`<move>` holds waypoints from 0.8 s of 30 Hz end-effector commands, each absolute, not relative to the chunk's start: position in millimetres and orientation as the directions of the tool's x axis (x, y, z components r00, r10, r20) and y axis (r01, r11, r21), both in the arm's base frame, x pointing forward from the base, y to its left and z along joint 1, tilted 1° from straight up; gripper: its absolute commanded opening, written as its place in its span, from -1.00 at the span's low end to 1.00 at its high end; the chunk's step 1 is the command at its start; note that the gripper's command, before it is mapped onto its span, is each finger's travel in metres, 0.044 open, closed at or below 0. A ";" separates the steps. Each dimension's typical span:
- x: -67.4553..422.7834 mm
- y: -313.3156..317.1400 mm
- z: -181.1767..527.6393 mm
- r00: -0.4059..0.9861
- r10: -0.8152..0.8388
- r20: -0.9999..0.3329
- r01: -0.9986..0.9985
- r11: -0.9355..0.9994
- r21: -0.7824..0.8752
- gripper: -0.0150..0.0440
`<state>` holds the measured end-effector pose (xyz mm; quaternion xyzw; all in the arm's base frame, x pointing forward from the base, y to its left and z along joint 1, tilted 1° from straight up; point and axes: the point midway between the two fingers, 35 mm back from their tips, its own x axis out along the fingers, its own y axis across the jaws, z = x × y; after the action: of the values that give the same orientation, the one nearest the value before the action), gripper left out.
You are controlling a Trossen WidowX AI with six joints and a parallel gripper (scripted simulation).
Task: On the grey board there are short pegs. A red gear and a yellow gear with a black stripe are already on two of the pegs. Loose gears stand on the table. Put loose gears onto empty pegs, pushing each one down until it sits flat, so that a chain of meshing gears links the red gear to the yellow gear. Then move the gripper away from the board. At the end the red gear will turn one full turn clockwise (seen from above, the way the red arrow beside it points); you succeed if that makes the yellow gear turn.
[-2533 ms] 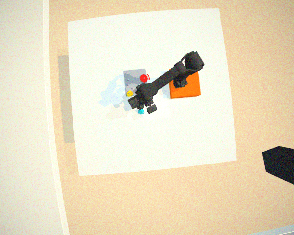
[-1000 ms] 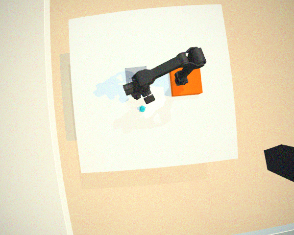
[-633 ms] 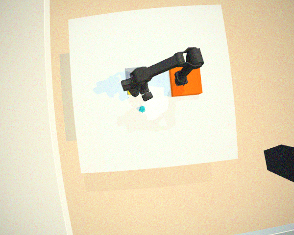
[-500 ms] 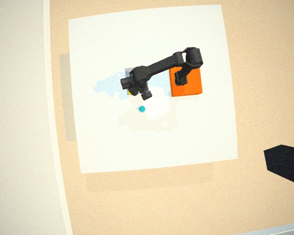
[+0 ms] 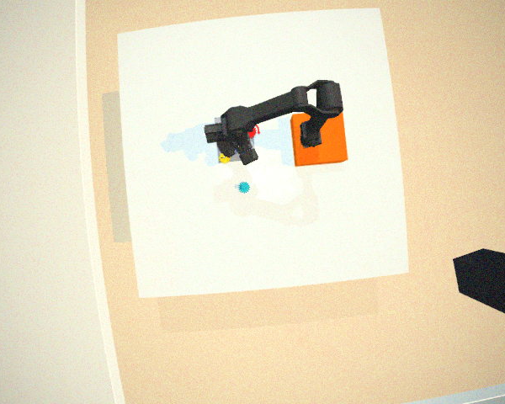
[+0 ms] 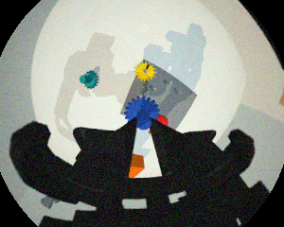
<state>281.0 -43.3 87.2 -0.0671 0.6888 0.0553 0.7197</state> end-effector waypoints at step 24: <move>278.3 -80.3 66.9 0.043 -0.011 -0.999 -0.176 0.984 -0.019 -0.49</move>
<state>278.4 -80.7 65.9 -0.0675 0.6899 0.0545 0.7187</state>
